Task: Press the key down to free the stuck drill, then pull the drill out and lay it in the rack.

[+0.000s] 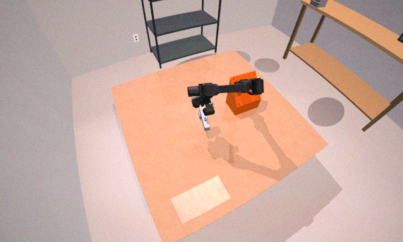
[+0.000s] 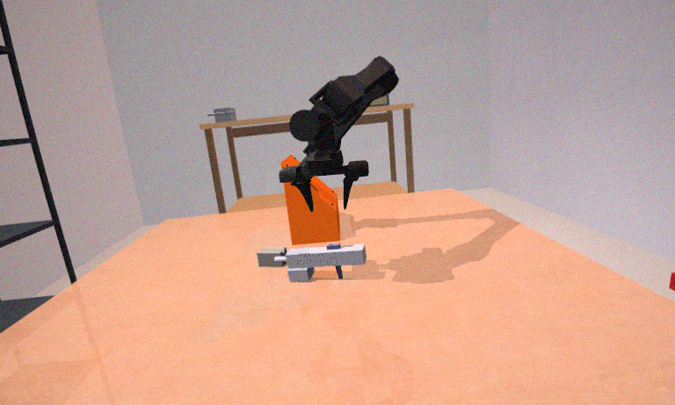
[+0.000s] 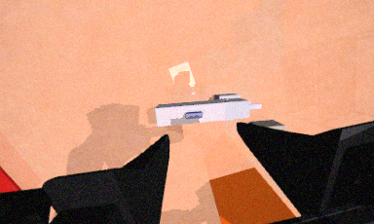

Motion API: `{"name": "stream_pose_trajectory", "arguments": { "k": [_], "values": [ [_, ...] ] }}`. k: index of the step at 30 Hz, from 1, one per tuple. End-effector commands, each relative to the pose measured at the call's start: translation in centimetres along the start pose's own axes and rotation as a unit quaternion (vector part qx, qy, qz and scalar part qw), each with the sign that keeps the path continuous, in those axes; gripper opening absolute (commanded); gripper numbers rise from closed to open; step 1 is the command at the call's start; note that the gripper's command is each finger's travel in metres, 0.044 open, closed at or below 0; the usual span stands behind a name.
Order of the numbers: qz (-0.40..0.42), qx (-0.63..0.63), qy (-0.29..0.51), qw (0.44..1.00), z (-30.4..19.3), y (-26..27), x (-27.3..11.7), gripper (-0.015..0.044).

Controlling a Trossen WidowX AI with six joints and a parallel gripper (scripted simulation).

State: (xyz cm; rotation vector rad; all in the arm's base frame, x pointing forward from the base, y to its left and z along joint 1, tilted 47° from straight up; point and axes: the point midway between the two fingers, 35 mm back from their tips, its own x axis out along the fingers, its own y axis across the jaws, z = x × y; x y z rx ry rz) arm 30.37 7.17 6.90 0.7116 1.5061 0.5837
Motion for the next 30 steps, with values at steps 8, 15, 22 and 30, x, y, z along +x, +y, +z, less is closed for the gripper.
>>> {"name": "stream_pose_trajectory", "arguments": {
  "k": [8, 15, 22, 30],
  "values": [
    [-0.005, -0.397, 0.004, 0.918, 0.0, -9.4, 5.8, 0.044],
    [-0.009, -0.607, 0.004, 0.795, -1.3, -13.6, 8.6, 0.044],
    [0.005, -0.673, 0.009, 0.74, -2.7, -15.2, 10.5, 0.044],
    [0.005, -0.673, 0.009, 0.74, -2.7, -15.2, 10.5, 0.044]
  ]
}}
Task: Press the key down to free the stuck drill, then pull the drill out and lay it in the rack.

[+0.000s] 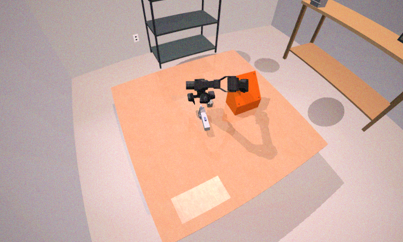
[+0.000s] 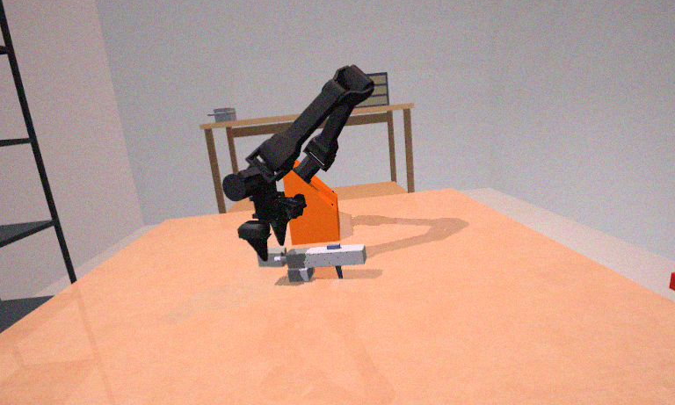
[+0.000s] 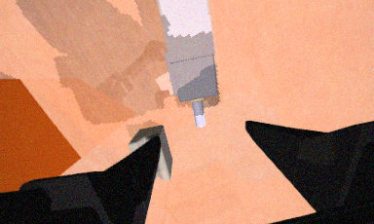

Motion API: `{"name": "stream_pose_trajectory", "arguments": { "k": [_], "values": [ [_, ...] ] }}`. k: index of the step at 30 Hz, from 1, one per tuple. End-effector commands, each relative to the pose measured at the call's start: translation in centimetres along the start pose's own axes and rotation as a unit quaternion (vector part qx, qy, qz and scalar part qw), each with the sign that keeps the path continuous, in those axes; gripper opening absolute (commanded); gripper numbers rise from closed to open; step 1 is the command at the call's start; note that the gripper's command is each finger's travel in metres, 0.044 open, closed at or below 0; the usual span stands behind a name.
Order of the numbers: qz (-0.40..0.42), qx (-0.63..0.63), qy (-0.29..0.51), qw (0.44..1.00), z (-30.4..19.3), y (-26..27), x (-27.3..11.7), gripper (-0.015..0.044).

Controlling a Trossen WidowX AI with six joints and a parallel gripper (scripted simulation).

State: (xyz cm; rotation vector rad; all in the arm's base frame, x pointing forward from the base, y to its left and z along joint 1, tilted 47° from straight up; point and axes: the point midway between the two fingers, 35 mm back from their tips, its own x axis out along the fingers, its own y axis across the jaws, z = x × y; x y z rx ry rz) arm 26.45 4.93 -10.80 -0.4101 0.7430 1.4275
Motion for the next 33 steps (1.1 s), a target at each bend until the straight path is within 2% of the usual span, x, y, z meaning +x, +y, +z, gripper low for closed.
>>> {"name": "stream_pose_trajectory", "arguments": {
  "k": [1, 12, 33],
  "values": [
    [-0.002, -0.018, 0.002, 1.0, -0.3, 0.0, 0.2, 0.044],
    [-0.002, -0.017, 0.002, 1.0, -0.3, 0.0, 0.4, 0.044],
    [-0.002, -0.017, 0.002, 1.0, 0.6, 0.0, 3.7, 0.044]
  ]
}}
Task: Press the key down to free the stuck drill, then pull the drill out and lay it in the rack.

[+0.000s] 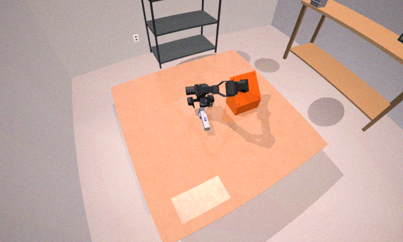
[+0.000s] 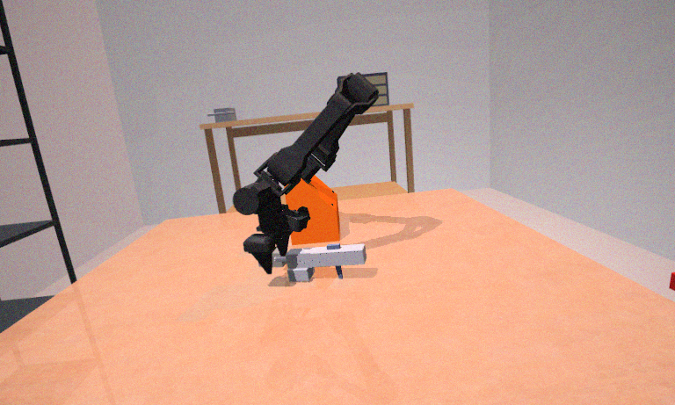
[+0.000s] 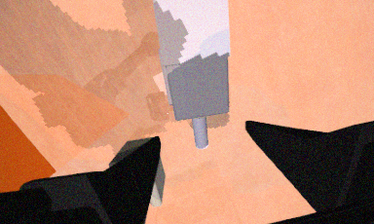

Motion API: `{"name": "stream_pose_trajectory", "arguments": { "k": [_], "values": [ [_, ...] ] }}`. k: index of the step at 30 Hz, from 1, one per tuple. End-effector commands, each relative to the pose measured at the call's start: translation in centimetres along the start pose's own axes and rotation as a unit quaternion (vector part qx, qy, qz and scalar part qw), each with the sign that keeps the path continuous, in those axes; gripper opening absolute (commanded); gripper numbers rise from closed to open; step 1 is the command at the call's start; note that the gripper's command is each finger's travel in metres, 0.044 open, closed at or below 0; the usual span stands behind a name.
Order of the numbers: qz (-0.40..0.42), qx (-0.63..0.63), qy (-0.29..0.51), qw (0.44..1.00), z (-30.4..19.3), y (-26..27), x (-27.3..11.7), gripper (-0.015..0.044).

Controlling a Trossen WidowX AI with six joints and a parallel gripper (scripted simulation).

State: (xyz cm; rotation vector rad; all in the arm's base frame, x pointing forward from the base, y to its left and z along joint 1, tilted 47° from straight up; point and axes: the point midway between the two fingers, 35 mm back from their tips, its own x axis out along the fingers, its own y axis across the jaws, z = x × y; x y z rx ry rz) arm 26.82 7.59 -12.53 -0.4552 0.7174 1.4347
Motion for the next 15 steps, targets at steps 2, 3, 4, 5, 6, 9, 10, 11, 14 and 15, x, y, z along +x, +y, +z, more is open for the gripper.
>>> {"name": "stream_pose_trajectory", "arguments": {
  "k": [2, 3, 4, 5, 6, 9, 10, 11, 14, 15],
  "values": [
    [0.003, 0.005, -0.003, 1.0, 0.1, 0.3, 0.9, 0.044],
    [0.003, 0.005, -0.003, 1.0, 0.2, 0.3, 1.1, 0.044],
    [0.004, 0.005, -0.004, 1.0, 0.2, 0.3, 1.2, 0.044],
    [0.004, 0.005, -0.004, 1.0, 0.3, 0.4, 1.4, 0.044],
    [0.004, 0.005, -0.004, 1.0, 0.3, 0.4, 1.5, 0.044],
    [0.004, 0.005, -0.005, 1.0, 0.5, 0.4, 2.0, 0.044],
    [0.004, 0.005, -0.005, 1.0, 0.5, 0.4, 2.0, 0.044],
    [0.004, 0.005, -0.005, 1.0, 0.5, 0.5, 2.1, 0.044],
    [0.002, 0.0, -0.002, 1.0, 0.6, 0.2, 1.8, 0.0387],
    [0.002, 0.0, -0.002, 1.0, 0.6, 0.2, 1.8, 0.0361]
  ]
}}
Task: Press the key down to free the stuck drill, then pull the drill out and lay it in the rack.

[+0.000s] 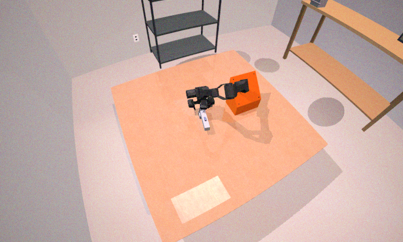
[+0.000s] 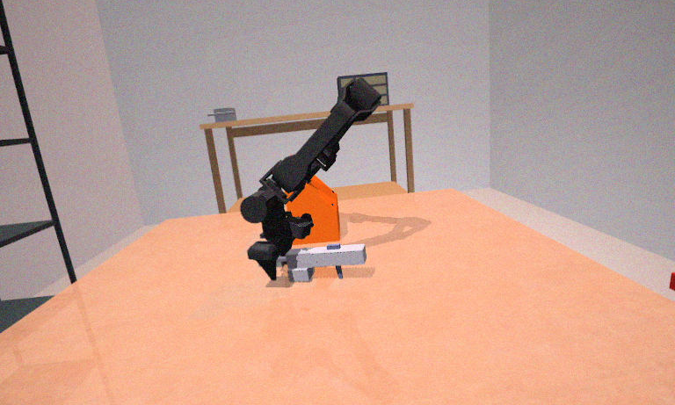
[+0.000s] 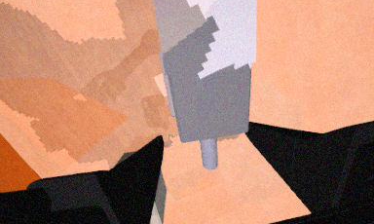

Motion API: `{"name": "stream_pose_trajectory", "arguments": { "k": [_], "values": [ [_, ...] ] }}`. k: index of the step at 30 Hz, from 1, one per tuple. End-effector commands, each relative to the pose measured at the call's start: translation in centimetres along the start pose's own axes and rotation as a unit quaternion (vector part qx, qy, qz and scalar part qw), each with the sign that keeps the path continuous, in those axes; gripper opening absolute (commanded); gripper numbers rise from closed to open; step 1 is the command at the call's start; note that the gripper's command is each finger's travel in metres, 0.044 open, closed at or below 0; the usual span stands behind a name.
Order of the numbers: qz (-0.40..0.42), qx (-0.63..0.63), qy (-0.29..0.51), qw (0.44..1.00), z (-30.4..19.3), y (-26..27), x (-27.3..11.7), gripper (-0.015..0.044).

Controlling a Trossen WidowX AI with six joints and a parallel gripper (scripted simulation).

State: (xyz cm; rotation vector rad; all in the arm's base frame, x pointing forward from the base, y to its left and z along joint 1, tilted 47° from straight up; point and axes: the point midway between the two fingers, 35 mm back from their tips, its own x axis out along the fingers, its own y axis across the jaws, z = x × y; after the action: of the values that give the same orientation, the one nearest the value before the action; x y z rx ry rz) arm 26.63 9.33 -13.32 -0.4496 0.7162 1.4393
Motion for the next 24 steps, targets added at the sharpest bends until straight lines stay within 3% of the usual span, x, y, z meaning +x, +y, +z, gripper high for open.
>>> {"name": "stream_pose_trajectory", "arguments": {
  "k": [1, 13, 24],
  "values": [
    [-0.001, -0.001, 0.0, 1.0, 0.01, -0.05, -0.06, 0.0335],
    [-0.001, -0.001, 0.0, 1.0, 0.01, -0.05, -0.06, 0.002],
    [0.002, 0.004, -0.002, 1.0, -0.5, 0.06, 0.01, 0.0]
  ]
}}
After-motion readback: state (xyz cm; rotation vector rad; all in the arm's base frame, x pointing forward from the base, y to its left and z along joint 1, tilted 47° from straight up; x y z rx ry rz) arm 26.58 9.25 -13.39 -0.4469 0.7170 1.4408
